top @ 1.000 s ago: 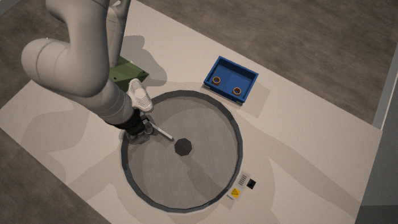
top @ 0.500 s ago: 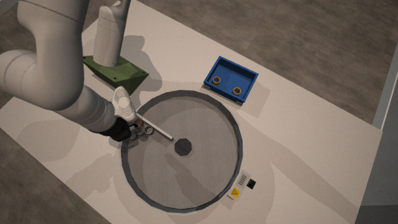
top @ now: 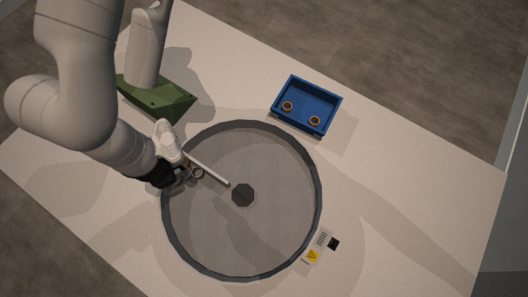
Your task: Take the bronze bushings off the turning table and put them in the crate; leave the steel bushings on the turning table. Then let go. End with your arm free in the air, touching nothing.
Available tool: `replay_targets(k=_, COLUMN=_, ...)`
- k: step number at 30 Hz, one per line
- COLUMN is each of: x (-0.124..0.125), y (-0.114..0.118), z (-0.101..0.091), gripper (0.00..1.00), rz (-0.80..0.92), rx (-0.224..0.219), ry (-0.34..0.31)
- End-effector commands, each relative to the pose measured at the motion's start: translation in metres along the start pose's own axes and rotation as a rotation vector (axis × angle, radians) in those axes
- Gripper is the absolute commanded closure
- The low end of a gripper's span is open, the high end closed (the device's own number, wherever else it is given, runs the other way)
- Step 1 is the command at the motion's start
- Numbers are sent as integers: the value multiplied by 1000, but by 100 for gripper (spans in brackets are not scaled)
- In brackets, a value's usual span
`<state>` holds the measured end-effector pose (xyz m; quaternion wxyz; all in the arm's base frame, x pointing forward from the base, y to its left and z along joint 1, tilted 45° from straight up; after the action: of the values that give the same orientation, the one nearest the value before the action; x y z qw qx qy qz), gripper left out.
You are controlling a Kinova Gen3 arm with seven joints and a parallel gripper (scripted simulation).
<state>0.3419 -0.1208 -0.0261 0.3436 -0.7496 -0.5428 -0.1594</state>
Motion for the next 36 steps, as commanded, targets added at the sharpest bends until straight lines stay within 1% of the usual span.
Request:
replay_targets(k=1, x=0, y=0, z=-1, gripper=60, rz=0, rx=-2, ry=-1)
replay_targets(k=6, x=-1, y=0, z=14, gripper=60, rz=1, rx=-1, ry=0)
replay_targets(k=18, x=-1, y=0, z=14, gripper=60, rz=1, rx=-1, ry=0)
replay_targets(k=23, x=-1, y=0, z=29, gripper=60, rz=2, rx=0, ry=0)
replay_targets(k=36, x=-1, y=0, z=31, gripper=60, rz=2, rx=-1, ry=0)
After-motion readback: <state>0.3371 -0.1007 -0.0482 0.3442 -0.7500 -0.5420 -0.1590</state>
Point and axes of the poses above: the point where the finger pads meet when closed, its own z axis out along the fingers, its own y axis across the jaws, x = y × z, the point moved 6 cm from there along -z, back along the fingers
